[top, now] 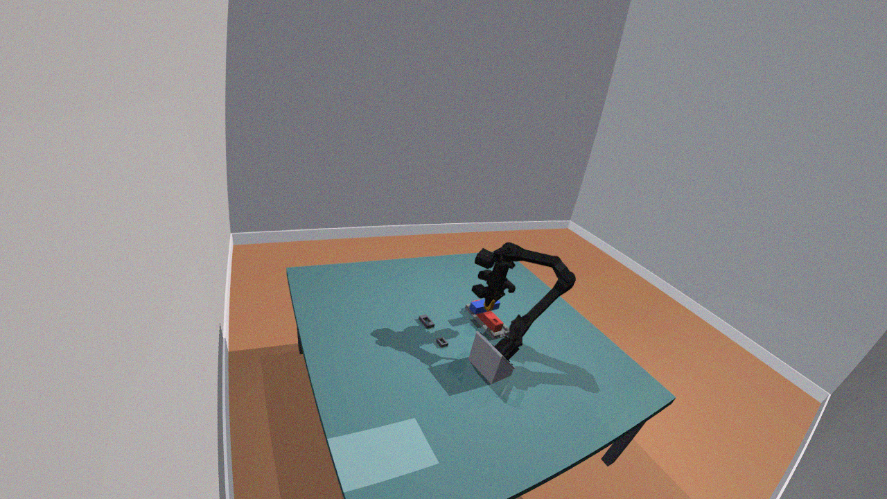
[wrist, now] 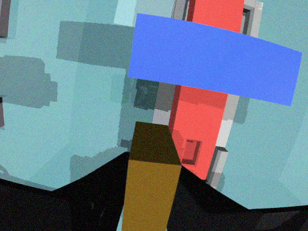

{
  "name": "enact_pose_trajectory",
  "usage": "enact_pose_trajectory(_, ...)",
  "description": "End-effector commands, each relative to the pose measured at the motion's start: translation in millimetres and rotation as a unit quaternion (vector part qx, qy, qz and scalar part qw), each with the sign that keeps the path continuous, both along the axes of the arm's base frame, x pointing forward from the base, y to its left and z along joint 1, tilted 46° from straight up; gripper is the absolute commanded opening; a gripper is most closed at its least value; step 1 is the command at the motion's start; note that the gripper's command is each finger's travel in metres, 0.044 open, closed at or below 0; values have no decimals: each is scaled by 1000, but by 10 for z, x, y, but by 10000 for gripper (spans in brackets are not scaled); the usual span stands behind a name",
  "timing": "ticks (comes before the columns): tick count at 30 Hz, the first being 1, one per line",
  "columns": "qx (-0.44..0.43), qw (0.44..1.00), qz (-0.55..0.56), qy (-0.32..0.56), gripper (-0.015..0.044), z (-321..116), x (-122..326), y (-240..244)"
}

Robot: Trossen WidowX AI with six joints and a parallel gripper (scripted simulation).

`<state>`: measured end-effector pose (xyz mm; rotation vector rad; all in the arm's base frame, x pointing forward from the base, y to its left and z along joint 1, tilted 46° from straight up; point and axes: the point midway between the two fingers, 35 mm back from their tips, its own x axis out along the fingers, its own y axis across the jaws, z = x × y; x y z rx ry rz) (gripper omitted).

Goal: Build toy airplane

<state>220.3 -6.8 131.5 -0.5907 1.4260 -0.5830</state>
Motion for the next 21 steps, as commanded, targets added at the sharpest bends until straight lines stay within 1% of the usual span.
enact_pose_trajectory(1,-7,1000,-2,3,0,43,-62,-120)
enact_pose_trajectory(14,-20,1000,-8,2,0,184,-226,-414)
enact_pose_trajectory(16,-20,1000,-8,2,53,185,-226,-415)
enact_pose_trajectory(17,-20,1000,-8,2,65,184,-226,-416)
enact_pose_trajectory(21,-20,1000,-8,2,65,185,-227,-416)
